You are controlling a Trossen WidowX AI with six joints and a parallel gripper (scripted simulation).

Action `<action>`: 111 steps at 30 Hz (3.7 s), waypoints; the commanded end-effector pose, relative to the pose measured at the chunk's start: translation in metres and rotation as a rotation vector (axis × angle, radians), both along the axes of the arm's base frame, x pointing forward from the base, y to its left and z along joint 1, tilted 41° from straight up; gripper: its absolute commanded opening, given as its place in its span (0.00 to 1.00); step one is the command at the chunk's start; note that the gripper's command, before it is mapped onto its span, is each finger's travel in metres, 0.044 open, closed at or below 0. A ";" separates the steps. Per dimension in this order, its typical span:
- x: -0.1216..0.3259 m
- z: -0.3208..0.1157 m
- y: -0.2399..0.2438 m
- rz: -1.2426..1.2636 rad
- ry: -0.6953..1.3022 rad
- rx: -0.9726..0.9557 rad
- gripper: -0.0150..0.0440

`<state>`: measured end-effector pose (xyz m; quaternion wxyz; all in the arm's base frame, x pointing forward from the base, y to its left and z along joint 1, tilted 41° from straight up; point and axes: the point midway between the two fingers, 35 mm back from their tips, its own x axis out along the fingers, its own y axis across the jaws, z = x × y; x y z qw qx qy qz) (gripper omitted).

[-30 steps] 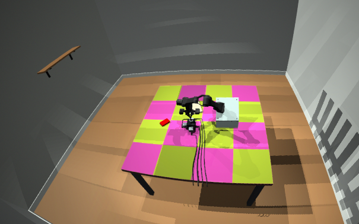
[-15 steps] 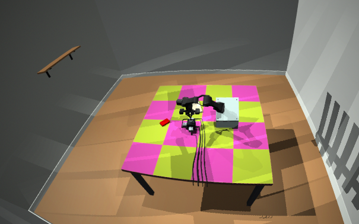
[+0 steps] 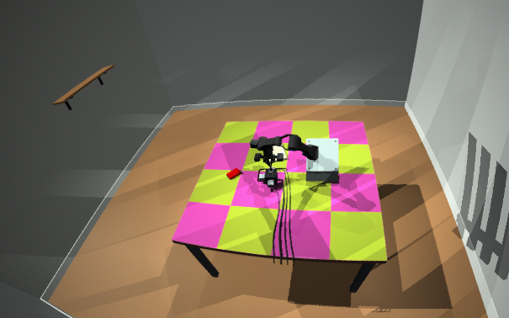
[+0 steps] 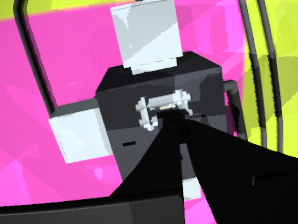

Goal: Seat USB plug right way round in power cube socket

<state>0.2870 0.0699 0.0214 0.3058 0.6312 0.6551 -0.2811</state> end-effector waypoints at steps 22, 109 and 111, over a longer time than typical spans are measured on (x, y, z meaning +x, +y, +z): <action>0.003 0.014 -0.013 -0.001 -0.012 -0.004 0.25; 0.001 0.014 -0.012 1.511 -1.313 0.031 0.25; 0.001 0.014 -0.012 1.551 -1.347 0.032 0.25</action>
